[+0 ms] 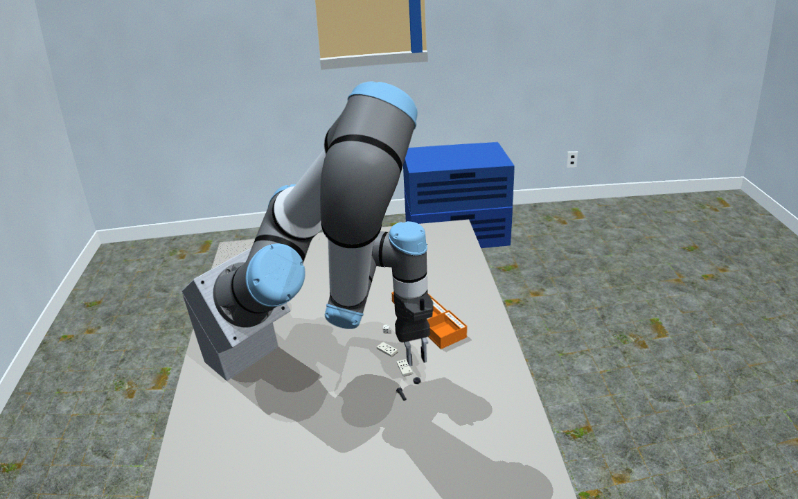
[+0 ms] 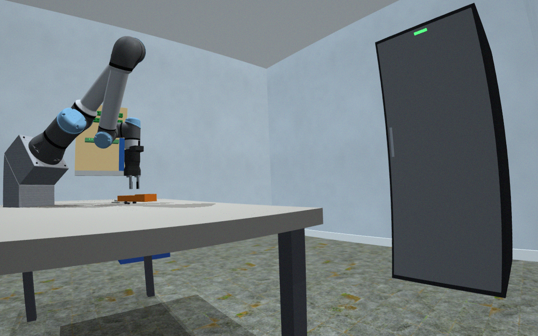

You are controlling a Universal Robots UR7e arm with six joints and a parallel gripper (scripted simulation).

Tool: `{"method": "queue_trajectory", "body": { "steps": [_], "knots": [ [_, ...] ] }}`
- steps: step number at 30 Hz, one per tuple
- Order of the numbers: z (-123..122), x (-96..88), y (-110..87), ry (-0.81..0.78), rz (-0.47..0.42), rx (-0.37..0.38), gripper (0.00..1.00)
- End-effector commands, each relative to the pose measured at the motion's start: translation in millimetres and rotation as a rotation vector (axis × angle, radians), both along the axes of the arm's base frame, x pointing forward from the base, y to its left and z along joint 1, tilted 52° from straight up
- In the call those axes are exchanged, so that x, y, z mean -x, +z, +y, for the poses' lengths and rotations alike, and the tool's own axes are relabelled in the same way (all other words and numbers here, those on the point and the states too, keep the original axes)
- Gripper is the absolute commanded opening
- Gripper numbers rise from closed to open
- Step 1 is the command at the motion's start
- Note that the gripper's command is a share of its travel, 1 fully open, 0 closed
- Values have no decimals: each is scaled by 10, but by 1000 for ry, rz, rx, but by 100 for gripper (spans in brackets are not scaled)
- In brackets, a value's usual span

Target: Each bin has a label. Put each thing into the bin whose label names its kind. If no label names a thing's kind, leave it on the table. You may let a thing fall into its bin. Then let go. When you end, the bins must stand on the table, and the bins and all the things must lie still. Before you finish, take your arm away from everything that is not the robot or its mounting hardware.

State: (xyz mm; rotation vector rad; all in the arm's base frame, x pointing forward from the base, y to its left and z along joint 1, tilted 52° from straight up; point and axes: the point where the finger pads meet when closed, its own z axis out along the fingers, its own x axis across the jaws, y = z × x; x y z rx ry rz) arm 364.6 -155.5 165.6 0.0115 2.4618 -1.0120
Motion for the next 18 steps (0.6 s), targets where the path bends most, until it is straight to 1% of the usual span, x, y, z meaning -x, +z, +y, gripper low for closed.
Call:
{"method": "queue_trajectory", "body": {
  "steps": [1, 3, 12, 18],
  "knots": [
    [-133, -86, -103, -2, 0, 0, 64],
    [-133, -86, -103, -2, 0, 0, 64],
    [-373, -245, -321, -2, 0, 1, 64],
    [-377, -255, -317, -2, 0, 1, 64]
  ]
}}
